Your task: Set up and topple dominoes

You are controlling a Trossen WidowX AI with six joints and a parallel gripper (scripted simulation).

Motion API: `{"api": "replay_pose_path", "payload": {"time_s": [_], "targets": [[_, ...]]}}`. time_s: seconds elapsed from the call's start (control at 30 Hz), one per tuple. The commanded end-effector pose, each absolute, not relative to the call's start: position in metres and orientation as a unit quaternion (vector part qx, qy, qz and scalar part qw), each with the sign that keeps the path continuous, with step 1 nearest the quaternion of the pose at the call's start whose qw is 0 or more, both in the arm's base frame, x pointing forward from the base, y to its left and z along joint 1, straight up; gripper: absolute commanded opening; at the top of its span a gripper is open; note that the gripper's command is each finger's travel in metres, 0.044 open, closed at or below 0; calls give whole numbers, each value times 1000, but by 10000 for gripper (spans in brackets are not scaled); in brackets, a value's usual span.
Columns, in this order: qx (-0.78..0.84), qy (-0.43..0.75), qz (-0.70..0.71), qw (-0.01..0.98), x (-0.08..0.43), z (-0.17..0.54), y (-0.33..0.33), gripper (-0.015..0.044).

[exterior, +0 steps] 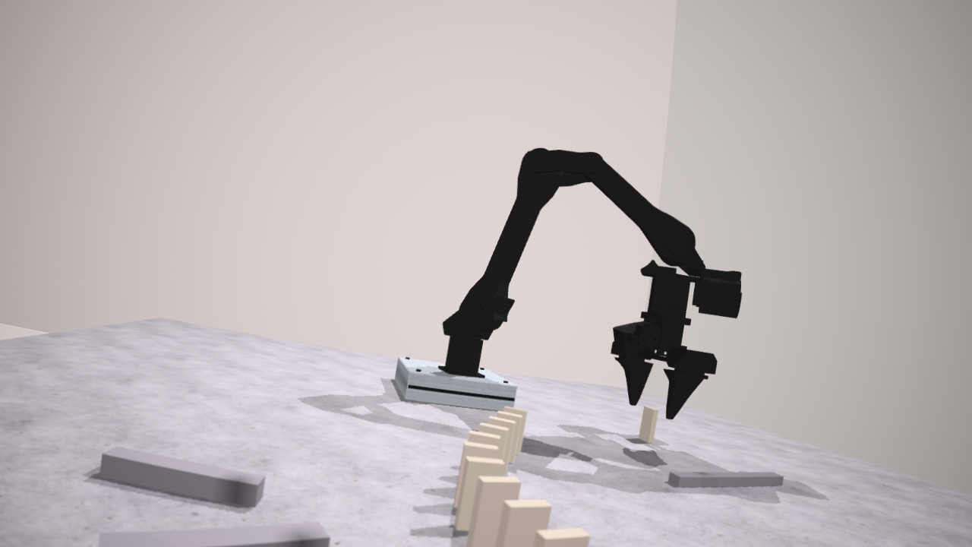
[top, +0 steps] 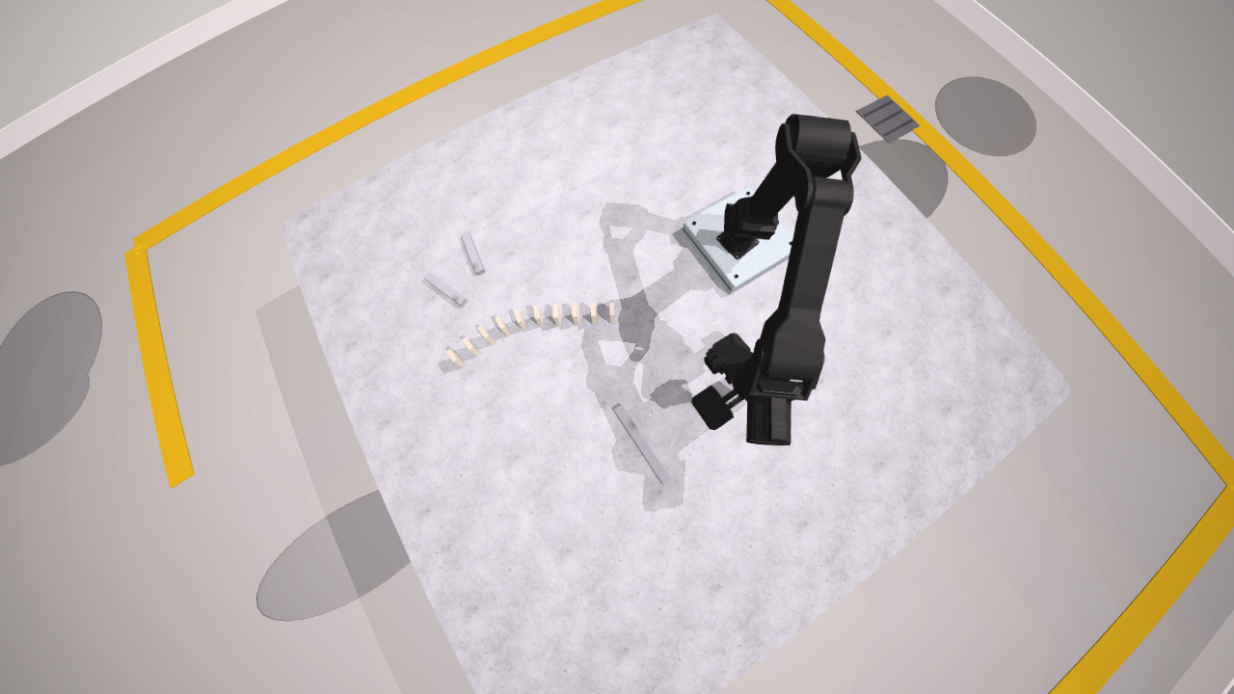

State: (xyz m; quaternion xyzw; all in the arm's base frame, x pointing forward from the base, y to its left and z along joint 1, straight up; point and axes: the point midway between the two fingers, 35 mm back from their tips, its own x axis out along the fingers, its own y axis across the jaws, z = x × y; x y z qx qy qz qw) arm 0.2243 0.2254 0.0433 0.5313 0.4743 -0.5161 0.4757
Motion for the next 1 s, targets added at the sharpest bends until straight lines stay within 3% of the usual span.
{"api": "replay_pose_path", "payload": {"time_s": [0.0, 0.4, 0.8, 0.97], "targets": [[533, 474, -516, 473, 224, 37, 225, 440], [533, 474, -516, 473, 224, 22, 225, 440], [533, 474, -516, 473, 224, 22, 225, 125], [533, 474, -516, 473, 224, 22, 225, 107]]}}
